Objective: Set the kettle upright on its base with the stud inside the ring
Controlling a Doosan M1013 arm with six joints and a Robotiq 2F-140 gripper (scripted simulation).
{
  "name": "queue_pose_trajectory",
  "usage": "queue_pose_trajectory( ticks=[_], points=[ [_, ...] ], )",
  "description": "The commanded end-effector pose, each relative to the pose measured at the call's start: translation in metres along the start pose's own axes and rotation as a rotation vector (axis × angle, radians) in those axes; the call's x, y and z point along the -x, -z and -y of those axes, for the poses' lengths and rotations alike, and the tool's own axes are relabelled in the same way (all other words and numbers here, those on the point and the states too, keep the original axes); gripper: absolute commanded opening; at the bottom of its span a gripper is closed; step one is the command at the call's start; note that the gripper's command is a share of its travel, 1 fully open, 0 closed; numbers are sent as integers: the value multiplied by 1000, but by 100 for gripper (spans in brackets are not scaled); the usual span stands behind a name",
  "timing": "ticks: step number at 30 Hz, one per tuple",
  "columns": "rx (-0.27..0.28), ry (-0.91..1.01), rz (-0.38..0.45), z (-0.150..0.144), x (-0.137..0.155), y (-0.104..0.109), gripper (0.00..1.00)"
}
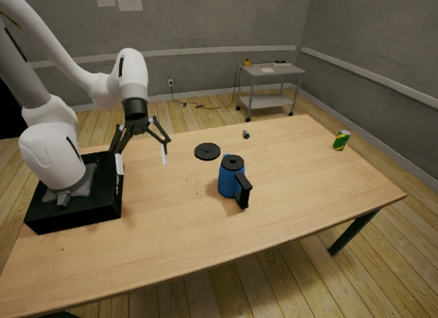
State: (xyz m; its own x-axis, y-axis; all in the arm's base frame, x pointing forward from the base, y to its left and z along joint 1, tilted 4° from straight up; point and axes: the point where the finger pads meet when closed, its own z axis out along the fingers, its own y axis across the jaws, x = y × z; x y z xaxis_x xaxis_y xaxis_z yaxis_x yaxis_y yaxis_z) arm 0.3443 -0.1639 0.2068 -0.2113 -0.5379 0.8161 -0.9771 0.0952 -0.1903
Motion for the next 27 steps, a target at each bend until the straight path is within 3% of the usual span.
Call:
queue_pose_trajectory(
  ticks=[1, 17, 18, 27],
  points=[
    [0, 0, 0, 0, 0, 0, 100],
    [0, 0, 0, 0, 0, 0, 100],
    [0, 0, 0, 0, 0, 0, 52],
    [19, 12, 16, 4, 3, 1, 52]
  ],
)
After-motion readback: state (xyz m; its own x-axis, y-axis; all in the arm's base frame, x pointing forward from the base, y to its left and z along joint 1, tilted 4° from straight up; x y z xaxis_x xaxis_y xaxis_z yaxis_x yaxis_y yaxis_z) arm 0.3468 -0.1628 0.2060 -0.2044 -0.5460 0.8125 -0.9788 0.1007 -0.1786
